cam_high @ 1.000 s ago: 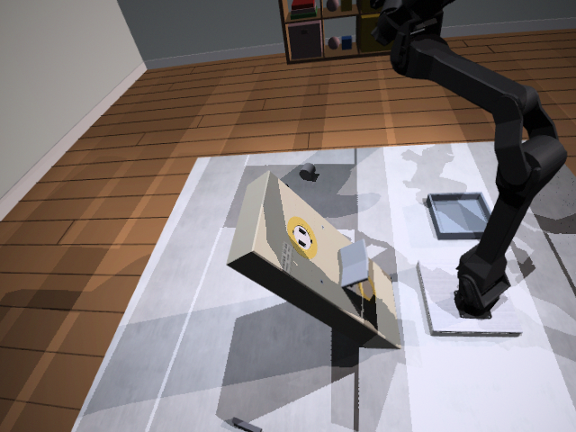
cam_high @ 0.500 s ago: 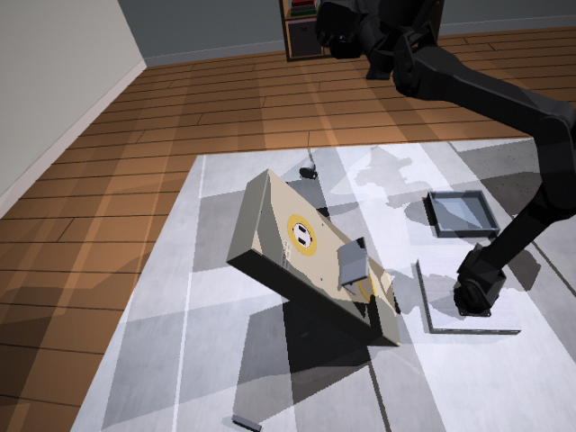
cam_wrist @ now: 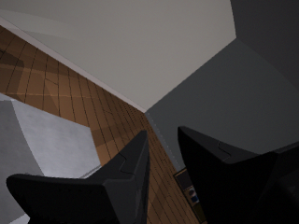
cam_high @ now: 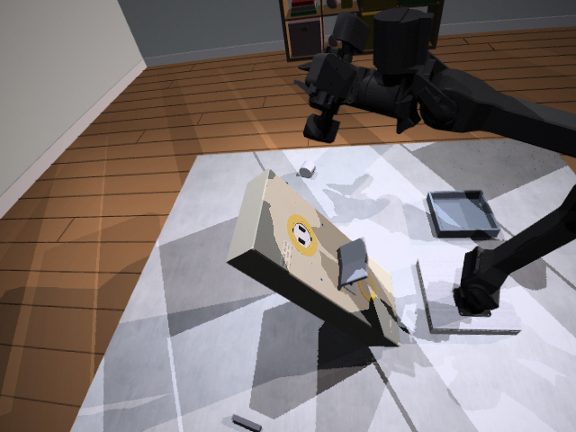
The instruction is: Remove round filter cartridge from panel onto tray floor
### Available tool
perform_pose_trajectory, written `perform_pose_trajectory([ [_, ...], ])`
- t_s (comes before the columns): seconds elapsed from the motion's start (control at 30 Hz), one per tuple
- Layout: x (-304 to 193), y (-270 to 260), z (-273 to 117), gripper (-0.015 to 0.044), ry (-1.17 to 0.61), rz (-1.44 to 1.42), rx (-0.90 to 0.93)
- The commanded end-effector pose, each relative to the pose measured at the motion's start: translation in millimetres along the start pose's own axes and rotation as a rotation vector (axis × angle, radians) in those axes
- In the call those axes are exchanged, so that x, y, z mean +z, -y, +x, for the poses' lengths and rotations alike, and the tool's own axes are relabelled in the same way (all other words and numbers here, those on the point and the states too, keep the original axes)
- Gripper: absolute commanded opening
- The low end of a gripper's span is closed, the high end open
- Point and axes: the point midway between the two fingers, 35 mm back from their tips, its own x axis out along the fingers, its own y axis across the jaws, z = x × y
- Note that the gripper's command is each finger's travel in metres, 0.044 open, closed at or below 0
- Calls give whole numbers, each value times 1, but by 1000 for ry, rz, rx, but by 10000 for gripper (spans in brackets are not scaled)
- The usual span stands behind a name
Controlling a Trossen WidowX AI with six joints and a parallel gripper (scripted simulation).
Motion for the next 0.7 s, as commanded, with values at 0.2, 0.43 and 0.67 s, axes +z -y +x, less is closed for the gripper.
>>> perform_pose_trajectory([
  [0.2,7,-130,-82,96,-24,421,572],
  [0.43,-4,-183,-142,96,-171,608,853],
  [0.67,-5,-183,-143,96,-174,611,857],
])
